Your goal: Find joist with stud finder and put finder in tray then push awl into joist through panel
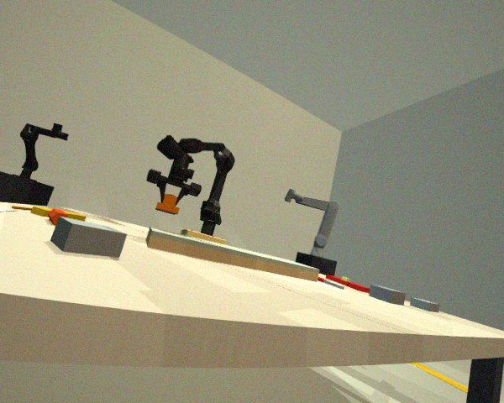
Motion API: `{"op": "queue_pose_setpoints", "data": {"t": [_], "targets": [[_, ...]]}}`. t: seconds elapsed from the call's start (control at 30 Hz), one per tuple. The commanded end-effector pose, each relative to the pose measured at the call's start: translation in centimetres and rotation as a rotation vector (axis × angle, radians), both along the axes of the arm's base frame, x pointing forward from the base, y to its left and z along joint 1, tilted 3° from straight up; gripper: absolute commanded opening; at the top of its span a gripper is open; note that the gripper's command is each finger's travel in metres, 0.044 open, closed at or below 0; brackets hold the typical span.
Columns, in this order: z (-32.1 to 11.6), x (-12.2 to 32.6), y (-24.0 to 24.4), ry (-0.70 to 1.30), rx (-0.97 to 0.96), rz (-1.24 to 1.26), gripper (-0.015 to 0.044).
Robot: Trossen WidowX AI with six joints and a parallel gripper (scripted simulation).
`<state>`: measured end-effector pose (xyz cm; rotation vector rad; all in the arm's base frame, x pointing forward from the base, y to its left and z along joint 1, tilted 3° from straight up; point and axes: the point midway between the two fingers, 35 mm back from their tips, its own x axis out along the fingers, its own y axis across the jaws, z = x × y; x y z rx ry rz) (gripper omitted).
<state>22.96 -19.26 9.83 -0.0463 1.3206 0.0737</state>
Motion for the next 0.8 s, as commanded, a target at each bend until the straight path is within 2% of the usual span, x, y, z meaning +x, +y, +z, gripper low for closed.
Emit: {"op": "queue_pose_setpoints", "data": {"t": [0.0, 0.77], "targets": [[0.5, 0.8, 0.0, -0.005, 0.0, -0.001, 0.0], [1.8, 13.0, 2.8, -0.013, 0.002, 0.041, 0.0]]}}
